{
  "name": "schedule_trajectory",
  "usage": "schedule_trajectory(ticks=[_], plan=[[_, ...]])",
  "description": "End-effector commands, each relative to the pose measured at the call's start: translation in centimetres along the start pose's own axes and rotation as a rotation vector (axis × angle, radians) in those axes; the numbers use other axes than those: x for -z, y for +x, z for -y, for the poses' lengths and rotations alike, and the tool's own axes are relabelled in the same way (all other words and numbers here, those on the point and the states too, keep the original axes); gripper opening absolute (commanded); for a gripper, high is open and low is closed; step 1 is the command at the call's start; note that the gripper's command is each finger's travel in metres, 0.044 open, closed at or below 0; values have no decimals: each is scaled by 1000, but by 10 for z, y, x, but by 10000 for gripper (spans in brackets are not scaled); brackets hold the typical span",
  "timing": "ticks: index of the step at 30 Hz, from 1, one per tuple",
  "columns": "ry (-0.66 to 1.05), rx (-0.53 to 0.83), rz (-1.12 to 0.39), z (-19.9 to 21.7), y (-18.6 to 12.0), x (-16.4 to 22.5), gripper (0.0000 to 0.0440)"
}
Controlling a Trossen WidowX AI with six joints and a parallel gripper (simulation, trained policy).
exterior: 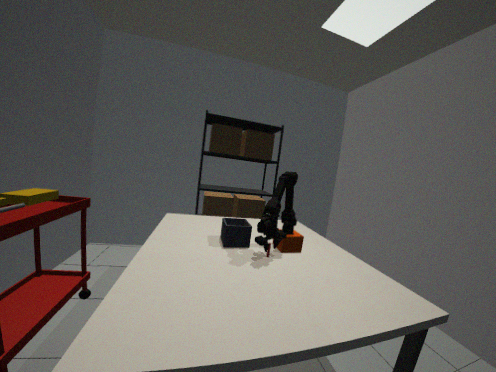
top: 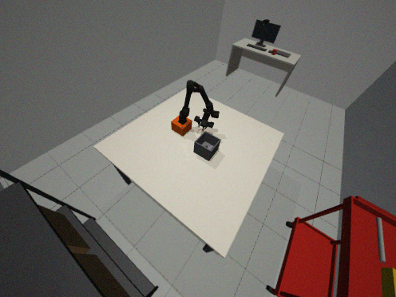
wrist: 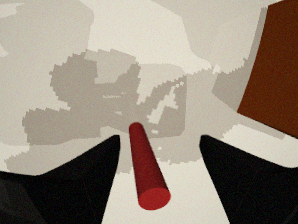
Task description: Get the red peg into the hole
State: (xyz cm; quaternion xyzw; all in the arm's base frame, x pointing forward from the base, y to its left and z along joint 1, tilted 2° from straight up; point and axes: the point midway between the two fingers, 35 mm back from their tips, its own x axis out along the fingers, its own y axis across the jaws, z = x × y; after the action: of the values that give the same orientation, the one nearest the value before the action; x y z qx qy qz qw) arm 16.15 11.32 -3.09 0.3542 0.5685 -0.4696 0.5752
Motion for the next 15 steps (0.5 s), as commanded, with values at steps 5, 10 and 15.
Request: schedule_trajectory(ticks=[5,10,15], plan=[[-33,-15,-8,-7,11,4,108],[-61,-26,-25,-12,13,9,16],[-48,-54,-41,-18,4,11,0]])
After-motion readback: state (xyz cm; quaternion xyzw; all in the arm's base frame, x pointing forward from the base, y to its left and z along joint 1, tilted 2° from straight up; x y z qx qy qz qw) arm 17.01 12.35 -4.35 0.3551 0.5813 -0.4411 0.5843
